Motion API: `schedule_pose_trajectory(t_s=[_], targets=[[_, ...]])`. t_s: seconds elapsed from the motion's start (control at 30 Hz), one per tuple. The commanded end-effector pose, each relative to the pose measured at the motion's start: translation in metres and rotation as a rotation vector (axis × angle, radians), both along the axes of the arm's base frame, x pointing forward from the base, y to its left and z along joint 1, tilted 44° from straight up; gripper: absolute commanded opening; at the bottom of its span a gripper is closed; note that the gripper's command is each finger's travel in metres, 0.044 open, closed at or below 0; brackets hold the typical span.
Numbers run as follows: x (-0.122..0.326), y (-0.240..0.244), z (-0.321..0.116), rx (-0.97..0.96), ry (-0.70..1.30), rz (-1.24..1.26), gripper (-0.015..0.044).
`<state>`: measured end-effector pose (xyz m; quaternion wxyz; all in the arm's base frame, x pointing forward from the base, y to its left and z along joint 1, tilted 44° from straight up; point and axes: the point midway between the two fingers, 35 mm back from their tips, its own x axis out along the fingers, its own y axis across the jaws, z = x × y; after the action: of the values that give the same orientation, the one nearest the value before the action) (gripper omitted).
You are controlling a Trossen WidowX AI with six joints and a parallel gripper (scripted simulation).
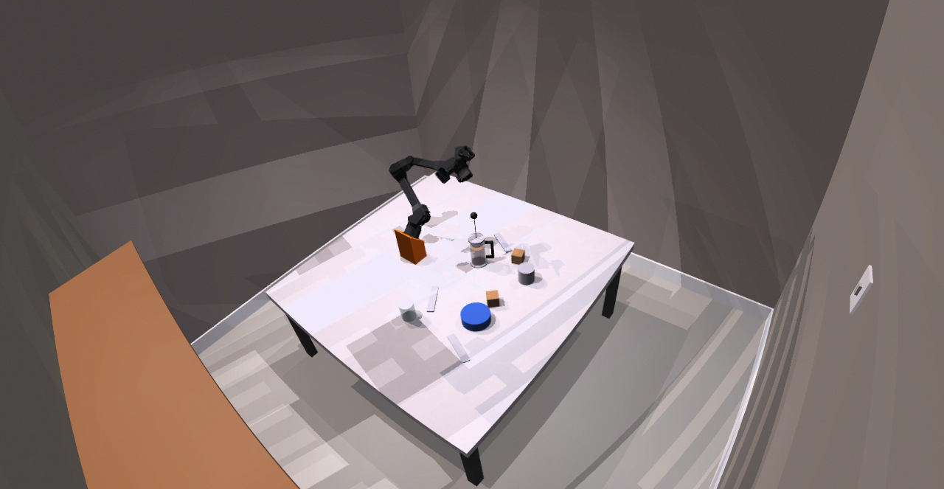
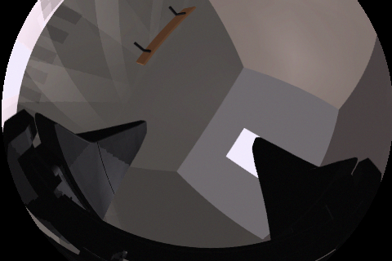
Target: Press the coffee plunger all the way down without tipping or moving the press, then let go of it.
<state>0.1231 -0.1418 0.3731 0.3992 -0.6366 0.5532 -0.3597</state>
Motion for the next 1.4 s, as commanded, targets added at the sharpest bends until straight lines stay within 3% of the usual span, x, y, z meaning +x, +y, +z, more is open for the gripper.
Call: schedule_pose_trajectory(t_s=[0.0, 0.17, 0.3, 0.43, 0.6, 0.8, 1.07, 1.17, 1.37], targets=[[0.002, 0.000, 0.000, -0.004, 0.006, 0.008, 0.0426], [0.046, -0.010, -0.010, -0.025, 0.118, 0.170, 0.0440], [0.090, -0.021, -0.048, 0.099, 0.243, 0.376, 0.0440], [0.111, -0.027, -0.104, 0.375, 0.303, 0.547, 0.0440], [0.108, -0.015, -0.170, 0.873, 0.241, 0.667, 0.0440], [0.090, 0.021, -0.200, 1.555, -0.102, 0.653, 0.0440], [0.083, 0.027, -0.147, 2.255, -0.962, 0.442, 0.0440], [0.081, 0.011, -0.122, 2.382, -1.283, 0.377, 0.0440], [0.085, 0.018, -0.132, 2.399, -1.303, 0.392, 0.0440]])
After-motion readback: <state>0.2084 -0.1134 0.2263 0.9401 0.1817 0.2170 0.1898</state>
